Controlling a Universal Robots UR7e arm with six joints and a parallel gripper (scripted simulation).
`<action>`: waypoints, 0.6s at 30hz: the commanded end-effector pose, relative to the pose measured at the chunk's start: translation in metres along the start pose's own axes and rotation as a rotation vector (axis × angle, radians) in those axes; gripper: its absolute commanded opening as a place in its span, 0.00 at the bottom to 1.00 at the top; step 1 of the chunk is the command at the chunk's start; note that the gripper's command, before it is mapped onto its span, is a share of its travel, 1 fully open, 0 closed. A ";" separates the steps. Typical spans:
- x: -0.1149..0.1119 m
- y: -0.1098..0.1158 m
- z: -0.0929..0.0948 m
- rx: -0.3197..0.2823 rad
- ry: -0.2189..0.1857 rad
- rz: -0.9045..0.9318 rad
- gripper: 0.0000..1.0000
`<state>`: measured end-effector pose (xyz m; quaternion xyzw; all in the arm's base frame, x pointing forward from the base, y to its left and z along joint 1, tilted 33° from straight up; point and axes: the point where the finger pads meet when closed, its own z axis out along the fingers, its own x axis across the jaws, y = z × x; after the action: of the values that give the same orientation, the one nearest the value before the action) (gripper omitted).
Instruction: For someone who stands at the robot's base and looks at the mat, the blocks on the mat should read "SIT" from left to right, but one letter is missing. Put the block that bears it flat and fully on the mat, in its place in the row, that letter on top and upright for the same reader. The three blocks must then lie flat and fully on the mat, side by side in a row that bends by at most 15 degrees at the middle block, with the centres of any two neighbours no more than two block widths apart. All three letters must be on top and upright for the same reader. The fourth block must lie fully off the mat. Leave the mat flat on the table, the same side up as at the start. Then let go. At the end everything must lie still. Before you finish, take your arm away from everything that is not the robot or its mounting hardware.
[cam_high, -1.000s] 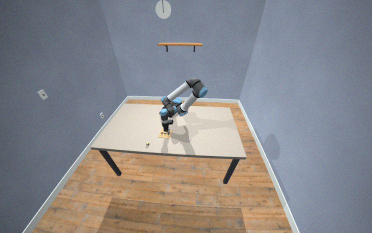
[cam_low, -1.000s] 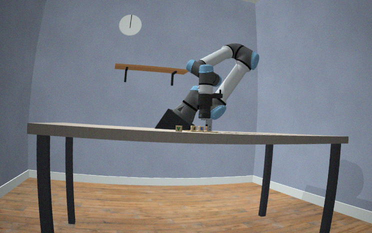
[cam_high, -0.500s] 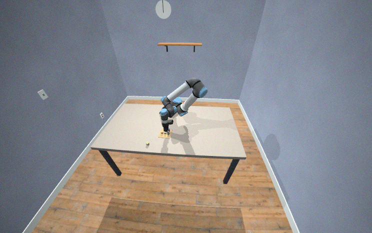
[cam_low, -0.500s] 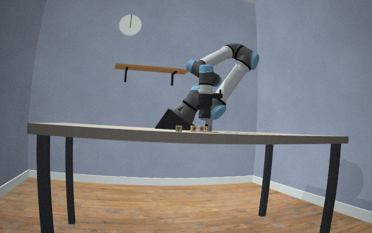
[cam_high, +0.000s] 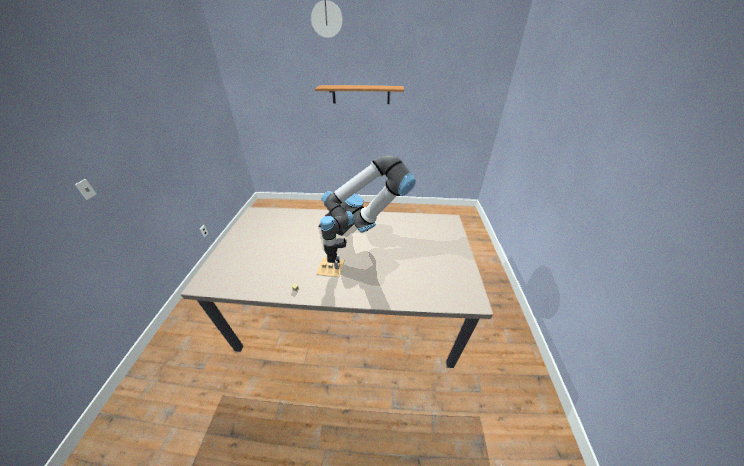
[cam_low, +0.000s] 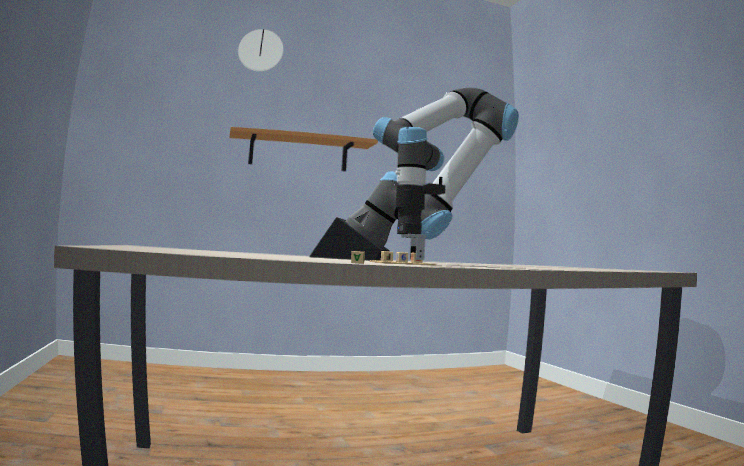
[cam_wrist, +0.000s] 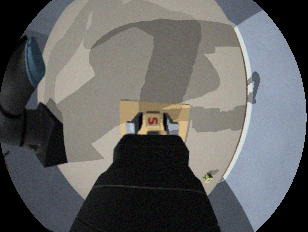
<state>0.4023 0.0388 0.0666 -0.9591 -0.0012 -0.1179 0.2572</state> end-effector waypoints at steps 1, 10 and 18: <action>0.001 0.000 -0.015 -0.001 0.002 -0.001 0.79; 0.001 0.000 -0.049 -0.001 0.002 -0.001 0.79; 0.000 0.000 -0.079 -0.001 0.002 -0.001 0.79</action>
<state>0.3883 0.0064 0.1210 -0.9592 -0.0014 -0.1186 0.2566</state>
